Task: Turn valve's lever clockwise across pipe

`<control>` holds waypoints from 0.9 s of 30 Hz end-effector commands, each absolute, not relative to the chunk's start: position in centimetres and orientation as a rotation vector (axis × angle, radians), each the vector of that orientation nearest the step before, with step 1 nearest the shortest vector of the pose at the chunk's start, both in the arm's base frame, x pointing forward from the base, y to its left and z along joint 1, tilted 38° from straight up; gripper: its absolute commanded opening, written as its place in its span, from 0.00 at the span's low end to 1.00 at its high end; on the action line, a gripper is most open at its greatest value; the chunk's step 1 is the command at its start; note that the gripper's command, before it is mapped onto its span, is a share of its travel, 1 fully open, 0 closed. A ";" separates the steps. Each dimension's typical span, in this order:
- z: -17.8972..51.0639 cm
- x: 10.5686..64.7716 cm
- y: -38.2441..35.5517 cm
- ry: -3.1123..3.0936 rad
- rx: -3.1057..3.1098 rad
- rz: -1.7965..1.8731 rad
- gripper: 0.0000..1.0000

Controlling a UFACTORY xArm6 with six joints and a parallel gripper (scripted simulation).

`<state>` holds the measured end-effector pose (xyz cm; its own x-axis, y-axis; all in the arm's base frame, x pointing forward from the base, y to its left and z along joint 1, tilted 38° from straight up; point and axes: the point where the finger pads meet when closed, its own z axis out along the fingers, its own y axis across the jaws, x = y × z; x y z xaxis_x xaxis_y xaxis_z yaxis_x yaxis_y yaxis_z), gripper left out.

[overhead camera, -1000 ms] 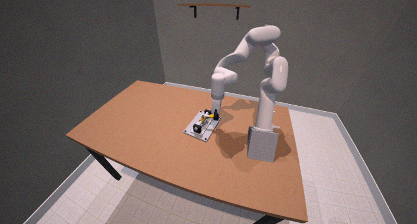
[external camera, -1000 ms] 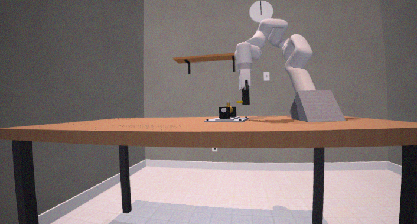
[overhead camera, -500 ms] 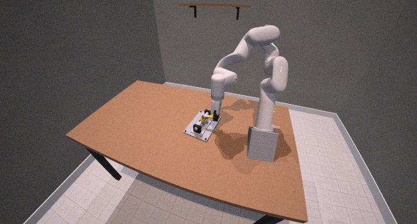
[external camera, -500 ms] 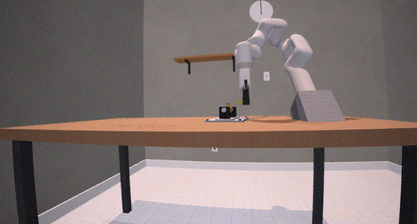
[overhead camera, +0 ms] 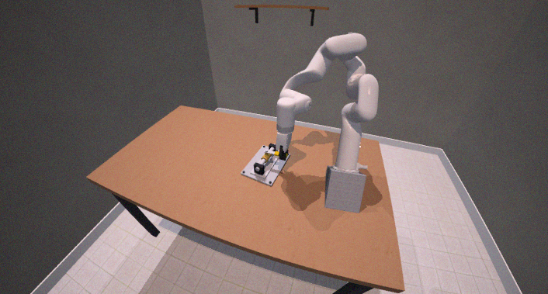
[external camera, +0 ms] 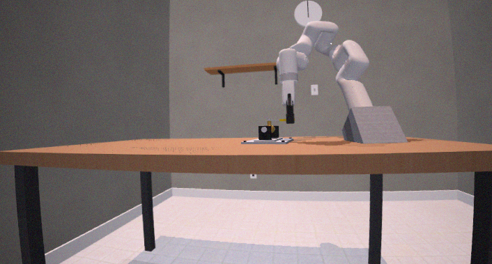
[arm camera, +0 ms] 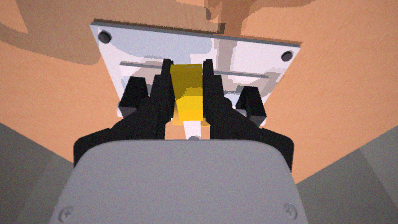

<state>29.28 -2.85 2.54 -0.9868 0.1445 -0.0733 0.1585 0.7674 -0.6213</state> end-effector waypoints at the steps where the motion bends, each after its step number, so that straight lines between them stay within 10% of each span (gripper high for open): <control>1: 2.2 29.5 -2.3 2.918 0.304 -1.014 0.00; 27: 2.0 29.5 -2.0 2.897 0.369 -1.008 0.00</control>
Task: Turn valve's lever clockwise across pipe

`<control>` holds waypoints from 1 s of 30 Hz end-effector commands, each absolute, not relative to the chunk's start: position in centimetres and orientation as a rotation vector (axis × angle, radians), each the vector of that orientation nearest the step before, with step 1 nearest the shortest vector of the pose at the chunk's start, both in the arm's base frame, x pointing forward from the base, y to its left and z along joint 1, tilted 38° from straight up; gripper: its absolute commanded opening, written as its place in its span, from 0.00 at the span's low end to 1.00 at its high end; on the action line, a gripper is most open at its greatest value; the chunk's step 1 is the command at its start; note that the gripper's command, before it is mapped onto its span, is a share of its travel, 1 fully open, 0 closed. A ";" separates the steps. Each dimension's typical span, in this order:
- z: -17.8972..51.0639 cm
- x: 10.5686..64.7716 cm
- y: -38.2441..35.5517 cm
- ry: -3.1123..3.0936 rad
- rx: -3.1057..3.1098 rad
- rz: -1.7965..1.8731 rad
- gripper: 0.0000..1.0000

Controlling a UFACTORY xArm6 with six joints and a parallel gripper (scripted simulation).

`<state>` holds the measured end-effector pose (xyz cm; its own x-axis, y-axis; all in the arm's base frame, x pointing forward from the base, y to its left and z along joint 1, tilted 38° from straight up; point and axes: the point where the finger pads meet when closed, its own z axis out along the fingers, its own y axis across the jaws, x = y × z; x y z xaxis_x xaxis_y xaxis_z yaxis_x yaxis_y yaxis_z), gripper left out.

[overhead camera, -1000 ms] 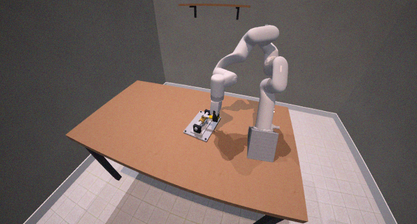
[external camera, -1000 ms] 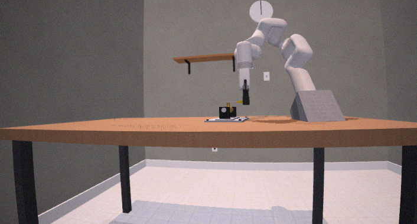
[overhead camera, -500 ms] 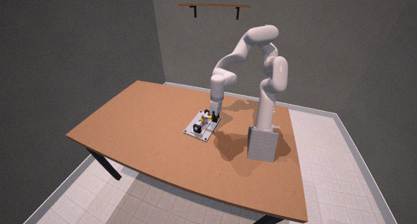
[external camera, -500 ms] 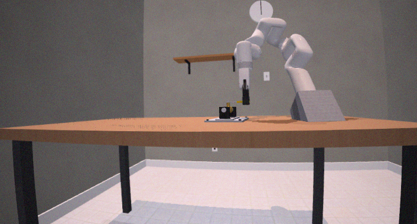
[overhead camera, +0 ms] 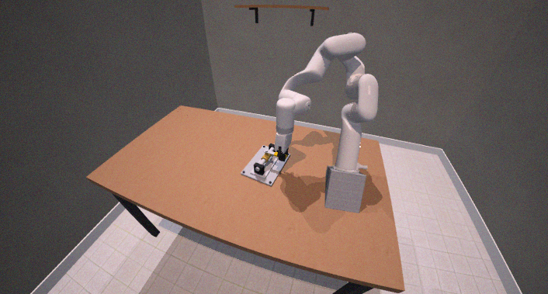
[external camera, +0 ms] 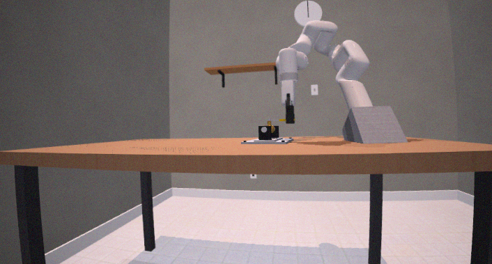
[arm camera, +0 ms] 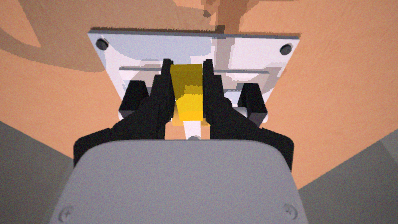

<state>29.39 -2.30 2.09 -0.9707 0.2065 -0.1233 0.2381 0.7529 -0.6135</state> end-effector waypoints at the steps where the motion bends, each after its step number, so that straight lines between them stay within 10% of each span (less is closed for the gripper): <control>1: 2.0 29.5 -2.0 2.897 0.369 -1.008 0.00; 6: 2.0 29.5 -2.0 2.897 0.369 -1.008 0.00; 7: 2.0 29.5 -2.0 2.897 0.369 -1.008 0.68; 30: 2.0 29.5 -2.0 2.897 0.369 -1.008 0.68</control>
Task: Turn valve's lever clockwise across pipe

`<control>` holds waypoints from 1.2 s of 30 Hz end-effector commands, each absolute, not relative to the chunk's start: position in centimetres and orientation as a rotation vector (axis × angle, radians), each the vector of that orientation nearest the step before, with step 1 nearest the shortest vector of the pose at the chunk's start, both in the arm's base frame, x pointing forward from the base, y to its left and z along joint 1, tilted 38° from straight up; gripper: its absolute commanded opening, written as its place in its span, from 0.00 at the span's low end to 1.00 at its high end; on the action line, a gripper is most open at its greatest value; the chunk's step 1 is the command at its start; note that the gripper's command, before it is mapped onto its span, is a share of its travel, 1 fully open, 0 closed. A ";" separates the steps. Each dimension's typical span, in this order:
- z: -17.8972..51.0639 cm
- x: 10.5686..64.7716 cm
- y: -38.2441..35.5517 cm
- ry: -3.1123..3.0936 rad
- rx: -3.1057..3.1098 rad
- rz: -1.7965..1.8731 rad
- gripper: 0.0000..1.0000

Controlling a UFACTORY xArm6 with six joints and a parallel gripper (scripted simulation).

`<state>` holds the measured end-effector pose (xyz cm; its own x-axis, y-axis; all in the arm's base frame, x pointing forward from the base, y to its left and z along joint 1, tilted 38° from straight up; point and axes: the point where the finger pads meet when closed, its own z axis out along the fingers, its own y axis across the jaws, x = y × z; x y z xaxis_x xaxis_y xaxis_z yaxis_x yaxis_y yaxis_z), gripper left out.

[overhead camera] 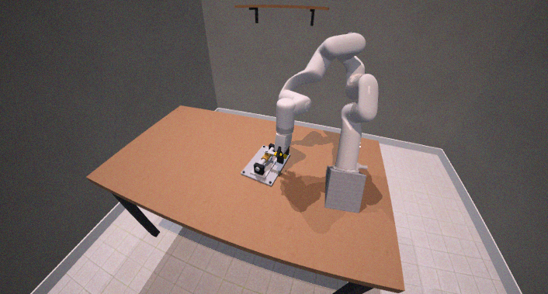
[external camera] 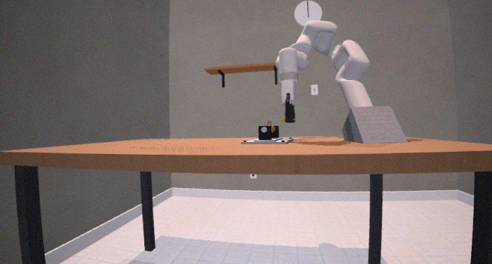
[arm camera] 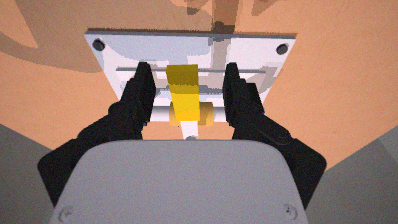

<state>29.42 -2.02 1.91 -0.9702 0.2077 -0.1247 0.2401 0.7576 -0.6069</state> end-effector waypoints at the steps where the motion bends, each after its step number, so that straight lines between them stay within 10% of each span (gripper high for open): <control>1: 2.0 29.5 -2.0 2.897 0.369 -1.008 0.68; 36: 3.2 29.6 -1.0 2.897 0.369 -1.008 0.68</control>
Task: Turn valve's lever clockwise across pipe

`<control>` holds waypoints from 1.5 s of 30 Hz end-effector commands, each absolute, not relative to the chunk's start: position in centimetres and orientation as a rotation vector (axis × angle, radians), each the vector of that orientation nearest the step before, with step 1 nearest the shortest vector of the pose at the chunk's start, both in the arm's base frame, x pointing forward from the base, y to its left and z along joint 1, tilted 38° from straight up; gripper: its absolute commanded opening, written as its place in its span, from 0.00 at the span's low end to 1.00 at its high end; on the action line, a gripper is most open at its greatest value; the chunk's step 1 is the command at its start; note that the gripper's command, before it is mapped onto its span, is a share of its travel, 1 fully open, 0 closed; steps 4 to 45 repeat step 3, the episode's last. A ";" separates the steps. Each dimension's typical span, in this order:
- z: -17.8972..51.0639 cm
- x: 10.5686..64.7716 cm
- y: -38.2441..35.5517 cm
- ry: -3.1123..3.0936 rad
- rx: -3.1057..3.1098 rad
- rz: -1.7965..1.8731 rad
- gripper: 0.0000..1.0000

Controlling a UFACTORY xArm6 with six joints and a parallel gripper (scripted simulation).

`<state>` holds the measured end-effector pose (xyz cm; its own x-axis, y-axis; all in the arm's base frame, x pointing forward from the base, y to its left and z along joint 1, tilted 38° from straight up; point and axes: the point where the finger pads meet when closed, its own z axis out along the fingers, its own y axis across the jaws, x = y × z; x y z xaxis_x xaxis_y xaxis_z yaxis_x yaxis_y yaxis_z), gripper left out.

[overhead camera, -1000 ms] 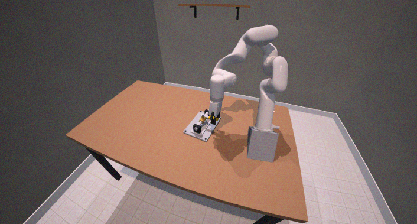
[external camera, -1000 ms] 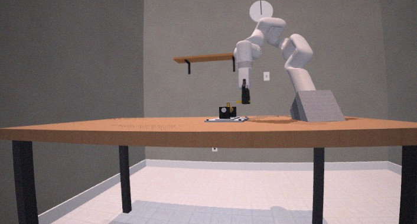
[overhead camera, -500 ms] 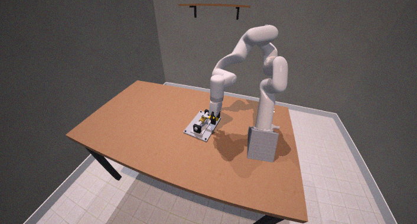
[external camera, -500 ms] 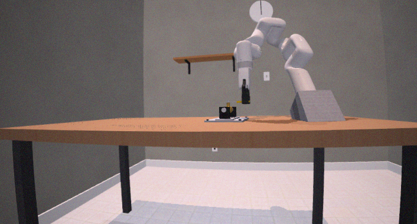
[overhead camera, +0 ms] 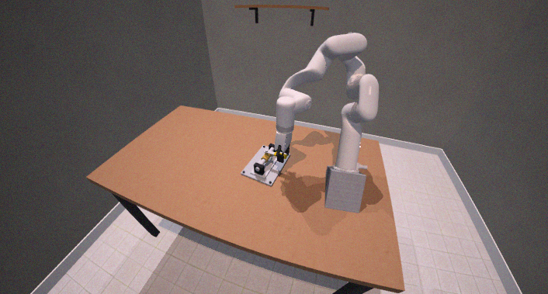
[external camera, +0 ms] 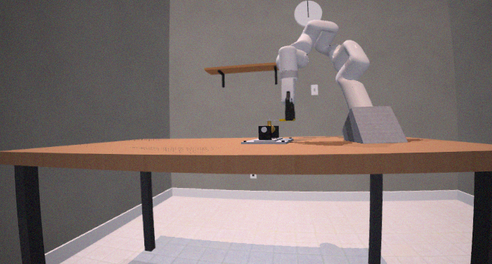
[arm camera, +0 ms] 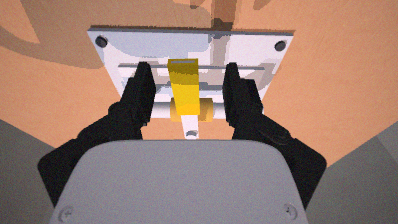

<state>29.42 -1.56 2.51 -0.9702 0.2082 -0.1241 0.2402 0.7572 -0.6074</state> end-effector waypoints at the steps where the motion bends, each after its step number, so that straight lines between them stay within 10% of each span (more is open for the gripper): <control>1: 3.4 29.6 -0.8 2.897 0.369 -1.008 0.68; 45: 3.6 29.6 -0.7 2.897 0.369 -1.008 0.68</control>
